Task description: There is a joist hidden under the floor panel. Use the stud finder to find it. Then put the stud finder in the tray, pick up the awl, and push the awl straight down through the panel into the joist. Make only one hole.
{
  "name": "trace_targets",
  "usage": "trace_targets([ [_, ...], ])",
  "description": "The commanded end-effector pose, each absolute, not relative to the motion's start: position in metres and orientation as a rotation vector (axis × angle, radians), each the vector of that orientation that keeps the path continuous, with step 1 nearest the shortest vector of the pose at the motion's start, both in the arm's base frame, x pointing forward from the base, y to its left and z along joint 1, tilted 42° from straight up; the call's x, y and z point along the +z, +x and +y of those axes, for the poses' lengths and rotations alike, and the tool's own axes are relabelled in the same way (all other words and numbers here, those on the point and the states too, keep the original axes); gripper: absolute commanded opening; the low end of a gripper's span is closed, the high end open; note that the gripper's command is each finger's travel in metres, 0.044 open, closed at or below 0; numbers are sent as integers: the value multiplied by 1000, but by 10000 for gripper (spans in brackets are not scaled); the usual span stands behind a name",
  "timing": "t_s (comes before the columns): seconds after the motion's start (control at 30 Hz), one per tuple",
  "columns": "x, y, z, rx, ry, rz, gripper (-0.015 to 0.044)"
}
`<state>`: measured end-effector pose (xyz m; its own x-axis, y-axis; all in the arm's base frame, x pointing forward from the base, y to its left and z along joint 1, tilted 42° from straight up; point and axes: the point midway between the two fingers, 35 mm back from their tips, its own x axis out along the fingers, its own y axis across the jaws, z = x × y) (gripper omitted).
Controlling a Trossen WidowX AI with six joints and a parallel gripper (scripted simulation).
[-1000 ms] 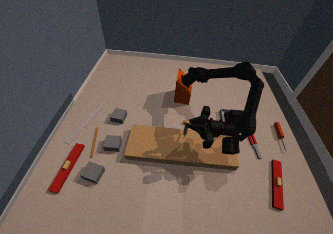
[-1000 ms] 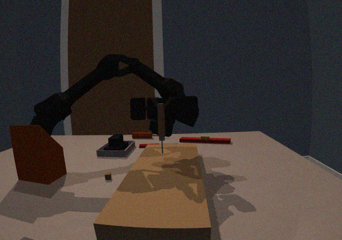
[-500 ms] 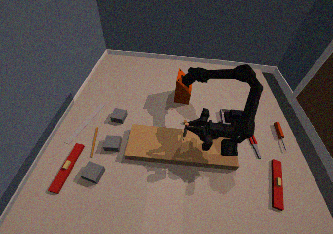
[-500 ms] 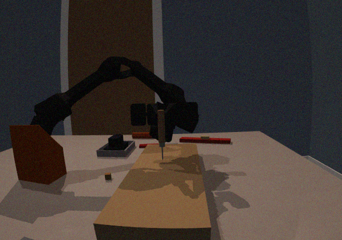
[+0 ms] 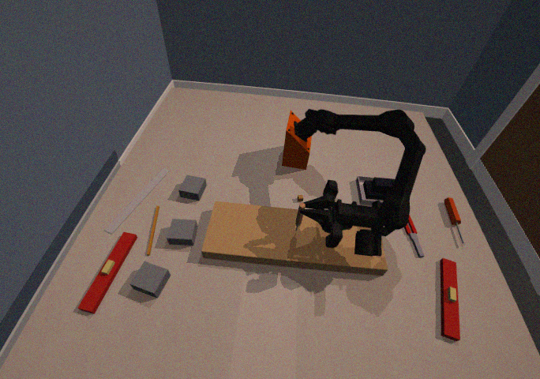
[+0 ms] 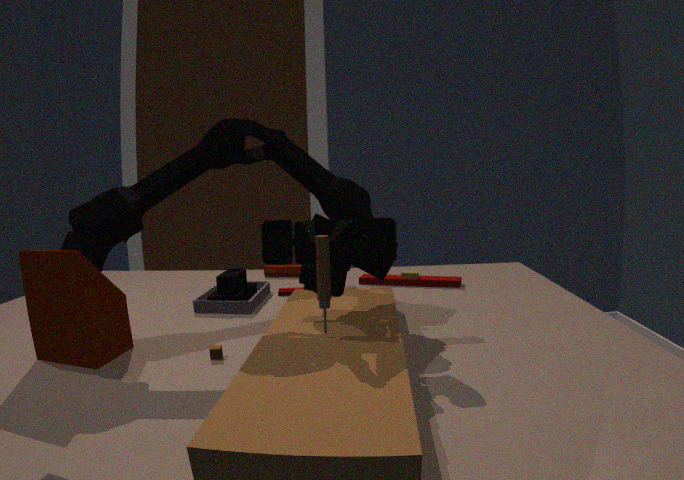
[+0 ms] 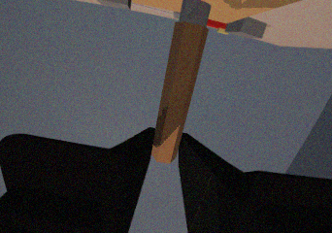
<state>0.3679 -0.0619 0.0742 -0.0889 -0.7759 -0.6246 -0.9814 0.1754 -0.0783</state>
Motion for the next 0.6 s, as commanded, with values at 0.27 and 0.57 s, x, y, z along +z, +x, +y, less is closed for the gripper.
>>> trace_targets([
  [0.27, 60, 371, -51, 487, -1643, 1919, 0],
  [0.57, 60, 371, -51, 487, -1643, 1919, 0],
])
